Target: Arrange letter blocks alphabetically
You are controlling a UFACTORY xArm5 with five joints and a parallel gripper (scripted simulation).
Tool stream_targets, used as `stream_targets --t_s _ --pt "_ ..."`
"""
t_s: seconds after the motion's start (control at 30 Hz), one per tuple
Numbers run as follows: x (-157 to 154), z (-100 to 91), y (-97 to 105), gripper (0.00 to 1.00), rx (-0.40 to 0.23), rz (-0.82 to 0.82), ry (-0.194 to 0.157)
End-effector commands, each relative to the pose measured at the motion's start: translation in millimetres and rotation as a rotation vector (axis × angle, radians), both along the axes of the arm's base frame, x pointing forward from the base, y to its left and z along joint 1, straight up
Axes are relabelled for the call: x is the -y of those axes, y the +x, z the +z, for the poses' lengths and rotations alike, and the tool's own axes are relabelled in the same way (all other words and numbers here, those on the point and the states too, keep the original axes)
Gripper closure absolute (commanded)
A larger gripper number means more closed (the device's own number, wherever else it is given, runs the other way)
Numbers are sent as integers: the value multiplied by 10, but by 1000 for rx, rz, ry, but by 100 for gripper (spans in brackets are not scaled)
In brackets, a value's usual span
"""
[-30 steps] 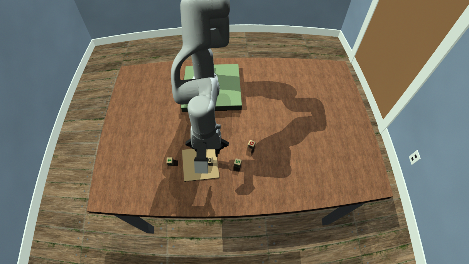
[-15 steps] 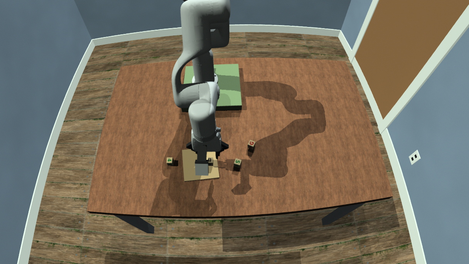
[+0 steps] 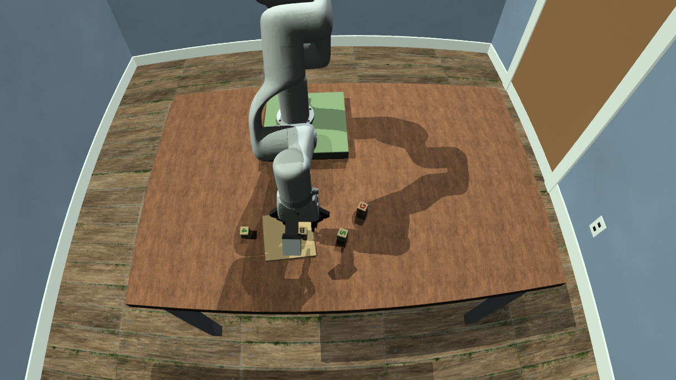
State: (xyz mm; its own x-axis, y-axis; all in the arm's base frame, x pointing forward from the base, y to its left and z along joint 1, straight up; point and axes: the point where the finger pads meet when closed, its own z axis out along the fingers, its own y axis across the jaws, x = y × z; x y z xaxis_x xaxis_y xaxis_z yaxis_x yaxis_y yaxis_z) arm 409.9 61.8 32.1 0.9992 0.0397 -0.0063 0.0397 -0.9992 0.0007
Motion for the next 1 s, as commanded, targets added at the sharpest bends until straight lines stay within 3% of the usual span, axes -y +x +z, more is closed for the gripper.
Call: stream_targets --t_s 0.0,0.97 --pt "-2 -26 15 37 4 0 1" --pt "-2 -72 14 37 4 0 1"
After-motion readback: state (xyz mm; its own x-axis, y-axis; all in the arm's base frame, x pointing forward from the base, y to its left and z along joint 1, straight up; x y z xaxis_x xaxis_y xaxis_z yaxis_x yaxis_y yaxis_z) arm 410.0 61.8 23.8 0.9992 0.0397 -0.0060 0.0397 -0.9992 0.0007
